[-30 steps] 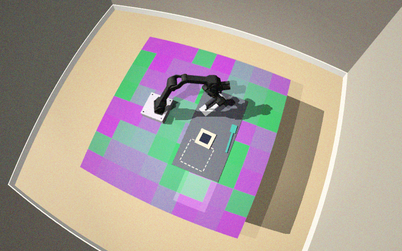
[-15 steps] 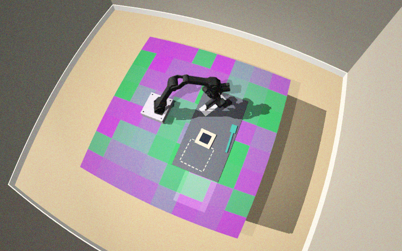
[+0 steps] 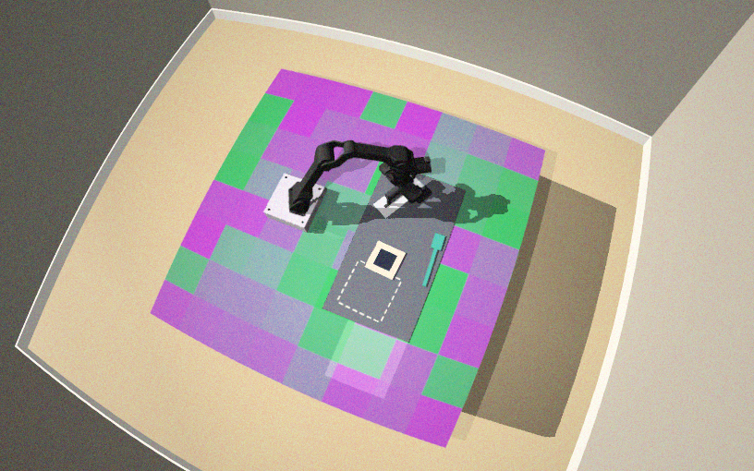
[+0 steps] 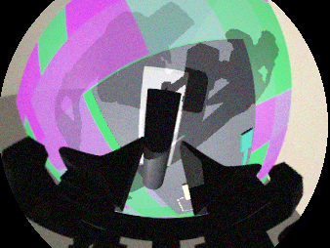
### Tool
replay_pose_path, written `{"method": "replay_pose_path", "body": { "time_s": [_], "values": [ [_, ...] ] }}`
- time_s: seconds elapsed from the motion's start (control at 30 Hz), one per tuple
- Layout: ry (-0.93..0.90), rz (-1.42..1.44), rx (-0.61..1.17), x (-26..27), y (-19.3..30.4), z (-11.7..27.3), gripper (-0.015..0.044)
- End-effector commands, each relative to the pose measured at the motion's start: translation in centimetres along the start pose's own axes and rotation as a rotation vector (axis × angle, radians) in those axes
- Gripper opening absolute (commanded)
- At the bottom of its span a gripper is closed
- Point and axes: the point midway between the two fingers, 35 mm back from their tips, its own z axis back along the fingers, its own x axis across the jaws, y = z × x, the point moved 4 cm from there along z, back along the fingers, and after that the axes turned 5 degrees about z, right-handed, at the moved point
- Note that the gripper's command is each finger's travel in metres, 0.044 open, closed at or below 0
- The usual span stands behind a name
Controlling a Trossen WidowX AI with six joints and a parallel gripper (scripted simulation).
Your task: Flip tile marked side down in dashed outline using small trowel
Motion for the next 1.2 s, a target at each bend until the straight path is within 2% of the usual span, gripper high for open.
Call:
{"method": "replay_pose_path", "body": {
  "time_s": [0.0,0.3,0.57,1.17],
  "values": [
    [0.004,-0.003,0.001,-0.04,0.00,-0.01,0.0190],
    [0.004,-0.003,0.001,-0.04,0.00,-0.01,0.0130],
    [0.004,-0.023,0.001,-0.04,0.00,-0.01,0.0130],
    [0.004,-0.558,0.000,-0.04,0.00,-0.01,0.0130]
  ]
}}
